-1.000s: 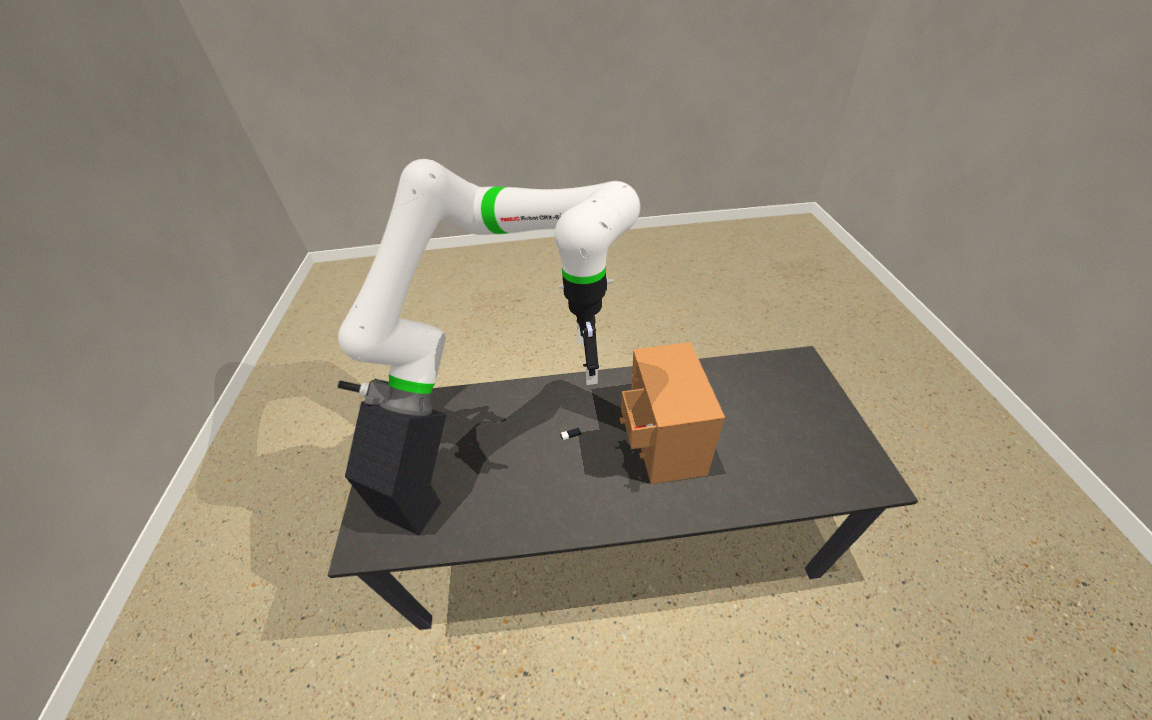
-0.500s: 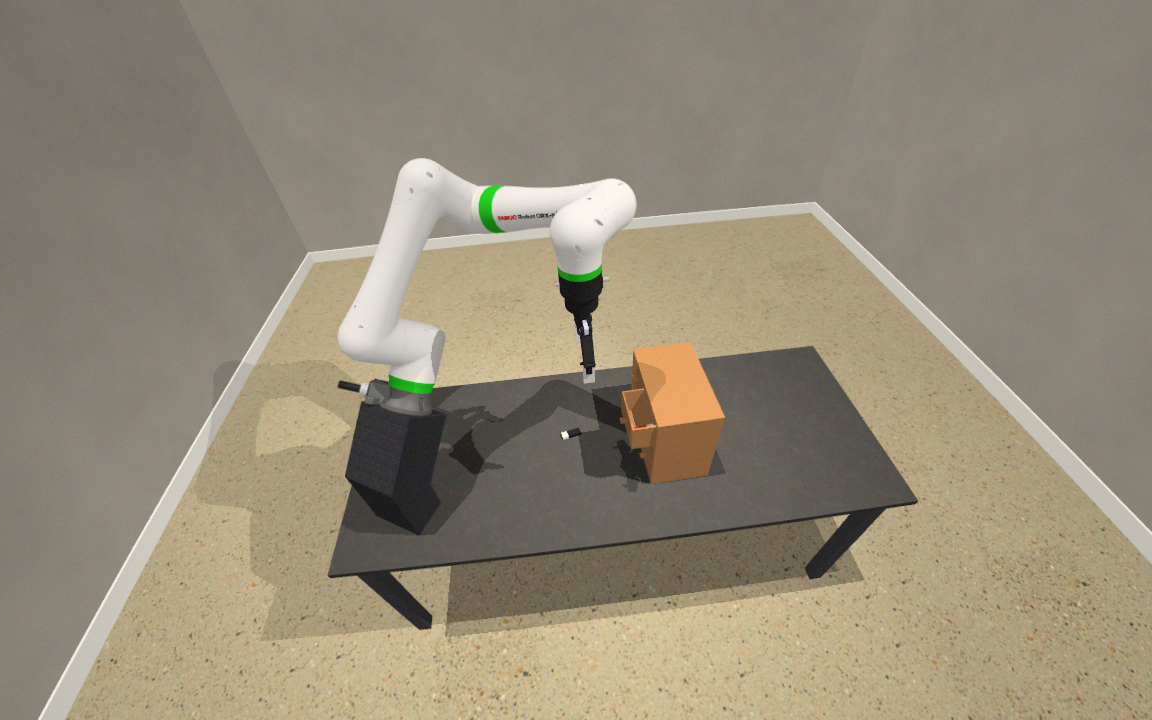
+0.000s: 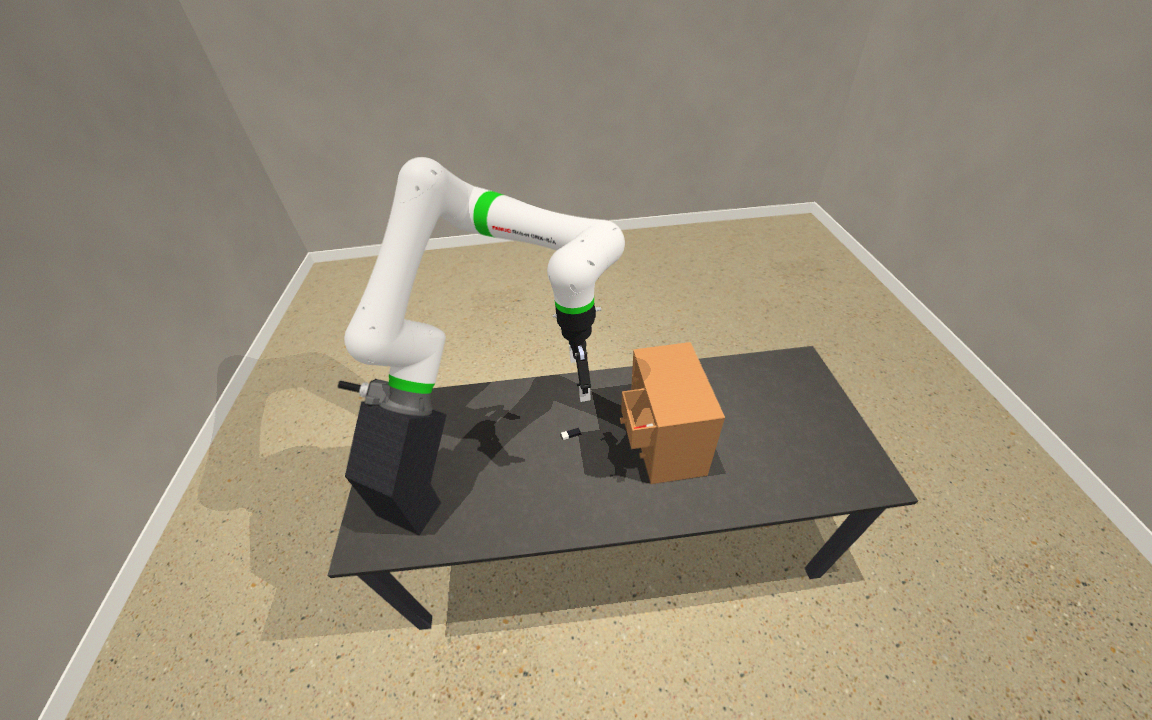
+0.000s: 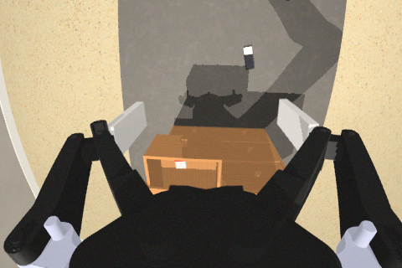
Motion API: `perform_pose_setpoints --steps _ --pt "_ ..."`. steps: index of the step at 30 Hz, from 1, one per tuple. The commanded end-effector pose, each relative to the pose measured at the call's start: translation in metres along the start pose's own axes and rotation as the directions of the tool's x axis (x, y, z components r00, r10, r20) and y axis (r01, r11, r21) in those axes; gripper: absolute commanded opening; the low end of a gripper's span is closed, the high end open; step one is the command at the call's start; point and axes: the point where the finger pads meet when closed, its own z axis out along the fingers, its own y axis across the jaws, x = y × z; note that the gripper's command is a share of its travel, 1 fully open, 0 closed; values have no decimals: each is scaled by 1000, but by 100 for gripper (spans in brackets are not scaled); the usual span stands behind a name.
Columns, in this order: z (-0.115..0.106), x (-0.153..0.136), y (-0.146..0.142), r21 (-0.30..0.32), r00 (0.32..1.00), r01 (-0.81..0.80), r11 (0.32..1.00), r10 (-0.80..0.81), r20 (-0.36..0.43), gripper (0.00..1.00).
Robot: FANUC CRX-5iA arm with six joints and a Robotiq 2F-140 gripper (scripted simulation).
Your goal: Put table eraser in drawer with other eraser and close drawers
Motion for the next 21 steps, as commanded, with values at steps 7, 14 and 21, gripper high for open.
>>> perform_pose_setpoints --steps 7,14,21 --pt "100 11 36 2 999 47 999 -47 0 100" --pt "175 18 63 2 997 82 997 -82 0 100" --pt "235 24 85 2 994 110 994 -110 0 100"
